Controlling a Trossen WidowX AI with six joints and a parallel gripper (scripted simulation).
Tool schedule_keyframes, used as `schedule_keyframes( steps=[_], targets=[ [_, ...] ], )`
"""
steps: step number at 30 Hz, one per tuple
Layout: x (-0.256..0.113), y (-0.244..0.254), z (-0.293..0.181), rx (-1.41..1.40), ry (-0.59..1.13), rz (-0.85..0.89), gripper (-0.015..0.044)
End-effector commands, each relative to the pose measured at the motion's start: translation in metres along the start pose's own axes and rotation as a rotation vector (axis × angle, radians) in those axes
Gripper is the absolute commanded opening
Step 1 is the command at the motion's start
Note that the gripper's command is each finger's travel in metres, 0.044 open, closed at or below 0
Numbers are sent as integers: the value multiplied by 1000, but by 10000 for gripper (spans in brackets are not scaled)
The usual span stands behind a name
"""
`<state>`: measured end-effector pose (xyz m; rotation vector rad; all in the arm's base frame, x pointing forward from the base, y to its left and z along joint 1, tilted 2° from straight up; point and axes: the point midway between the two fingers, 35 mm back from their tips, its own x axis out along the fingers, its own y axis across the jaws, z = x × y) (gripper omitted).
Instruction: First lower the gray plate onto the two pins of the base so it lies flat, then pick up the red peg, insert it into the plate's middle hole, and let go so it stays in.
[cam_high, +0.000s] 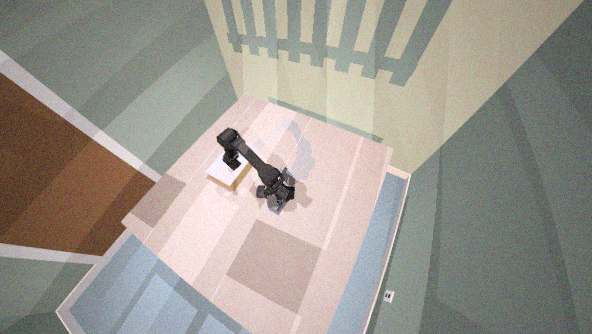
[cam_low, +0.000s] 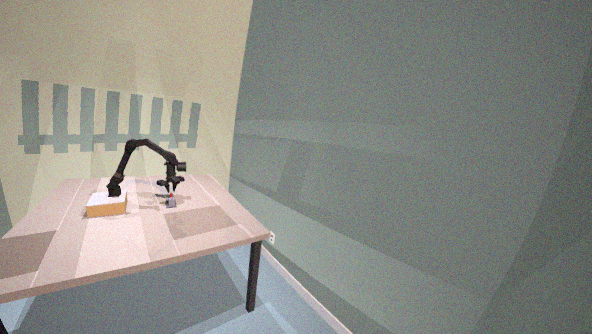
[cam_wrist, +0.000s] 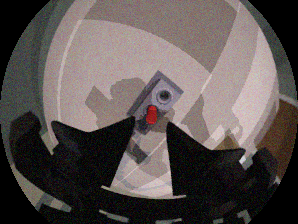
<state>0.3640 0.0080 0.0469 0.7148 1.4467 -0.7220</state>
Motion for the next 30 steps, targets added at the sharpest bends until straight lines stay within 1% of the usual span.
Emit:
schedule_keyframes(
  steps=[1,30],
  targets=[
    [0,0,0,0,0,0,150],
    [-18,-2,-5,-4,1,-7,150]
  ],
)
